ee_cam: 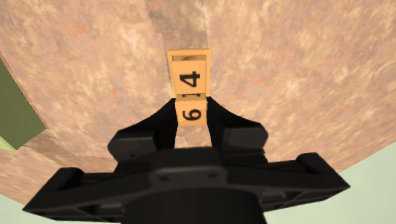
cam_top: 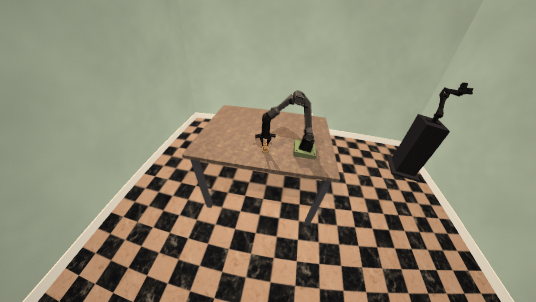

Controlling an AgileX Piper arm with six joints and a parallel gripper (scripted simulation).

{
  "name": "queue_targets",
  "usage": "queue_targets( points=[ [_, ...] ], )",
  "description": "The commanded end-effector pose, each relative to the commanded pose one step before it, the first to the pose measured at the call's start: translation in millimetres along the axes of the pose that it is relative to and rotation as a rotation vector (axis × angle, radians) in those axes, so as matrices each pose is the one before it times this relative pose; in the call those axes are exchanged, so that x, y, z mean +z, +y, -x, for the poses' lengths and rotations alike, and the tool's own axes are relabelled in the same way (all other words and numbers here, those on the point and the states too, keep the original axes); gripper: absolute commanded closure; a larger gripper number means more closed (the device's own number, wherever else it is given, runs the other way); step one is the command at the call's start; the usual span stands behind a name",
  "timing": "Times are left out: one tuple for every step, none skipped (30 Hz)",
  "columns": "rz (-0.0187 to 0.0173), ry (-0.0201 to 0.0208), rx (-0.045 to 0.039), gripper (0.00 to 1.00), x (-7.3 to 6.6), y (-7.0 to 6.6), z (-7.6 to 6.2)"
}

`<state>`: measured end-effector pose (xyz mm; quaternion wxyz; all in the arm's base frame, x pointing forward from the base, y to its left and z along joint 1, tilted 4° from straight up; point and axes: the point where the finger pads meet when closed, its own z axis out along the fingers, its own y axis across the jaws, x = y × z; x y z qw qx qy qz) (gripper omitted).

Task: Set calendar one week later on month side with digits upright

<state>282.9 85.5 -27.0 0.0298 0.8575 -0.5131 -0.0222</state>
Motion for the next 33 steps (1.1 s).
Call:
queue_targets(
  points=[
    [0.00143, 0.00046, 0.00079, 0.65, 0.61, 0.60, -0.24],
    [0.00000, 0.00000, 0.00000, 0.65, 0.00, 0.00, 0.00],
    [0.00000, 0.00000, 0.00000, 0.65, 0.00, 0.00, 0.00],
    [0.00000, 0.00000, 0.00000, 0.65, 0.00, 0.00, 0.00],
    [0.00000, 0.00000, 0.00000, 0.65, 0.00, 0.00, 0.00],
    [0.00000, 0.00000, 0.00000, 0.65, 0.00, 0.00, 0.00],
    [0.00000, 0.00000, 0.00000, 0.65, 0.00, 0.00, 0.00],
    [0.00000, 0.00000, 0.00000, 0.65, 0.00, 0.00, 0.00],
    [0.00001, 0.00000, 0.00000, 0.65, 0.01, 0.00, 0.00],
    [0.00008, -0.00002, 0.00000, 0.65, 0.08, 0.02, 0.00],
    [0.00020, -0.00004, 0.00000, 0.65, 0.21, 0.04, 0.01],
    [0.00041, -0.00008, 0.00000, 0.65, 0.37, 0.08, 0.02],
    [0.00064, -0.00012, -0.00001, 0.65, 0.53, 0.13, 0.03],
    [0.00064, -0.00012, 0.00000, 0.65, 0.58, 0.14, 0.03],
    [0.00027, -0.00005, 0.00000, 0.65, 0.54, 0.07, 0.01],
    [0.00005, -0.00001, 0.00000, 0.65, 0.57, 0.02, 0.00],
    [0.00006, -0.00001, 0.00000, 0.65, 0.65, 0.02, 0.00],
    [0.00008, -0.00002, 0.00000, 0.65, 0.71, 0.03, 0.01],
    [0.00007, -0.00001, 0.00000, 0.65, 0.75, 0.03, 0.01],
    [0.00002, 0.00000, 0.00000, 0.65, 0.76, 0.01, 0.00],
    [0.00000, 0.00000, 0.00000, 0.65, 0.00, 0.00, 0.00],
    [0.00000, 0.00000, 0.00000, 0.65, 0.00, 0.00, 0.00],
    [-0.00164, 0.00031, 0.00000, 0.65, 0.39, -0.51, -0.10],
    [0.00125, -0.00024, 0.00000, 0.65, 1.04, 0.35, 0.07],
    [0.00041, -0.00008, 0.00000, 0.65, 0.78, 0.16, 0.03],
    [0.00000, 0.00000, 0.00000, 0.65, 0.64, 0.00, 0.00],
    [-0.00033, 0.00006, 0.00000, 0.65, 0.50, -0.13, -0.02],
    [-0.00028, 0.00005, 0.00000, 0.65, 0.42, -0.11, -0.02],
    [-0.00008, 0.00001, 0.00000, 0.65, 0.37, -0.03, 0.00],
    [-0.00059, 0.00011, 0.00000, 0.65, 0.10, -0.08, -0.02],
    [-0.00024, 0.00005, 0.00000, 0.65, 0.03, -0.03, -0.01],
    [0.00001, 0.00000, 0.00000, 0.65, 0.04, -0.01, 0.00],
    [0.00007, -0.00001, 0.00000, 0.65, 0.02, 0.00, 0.00]
  ],
)
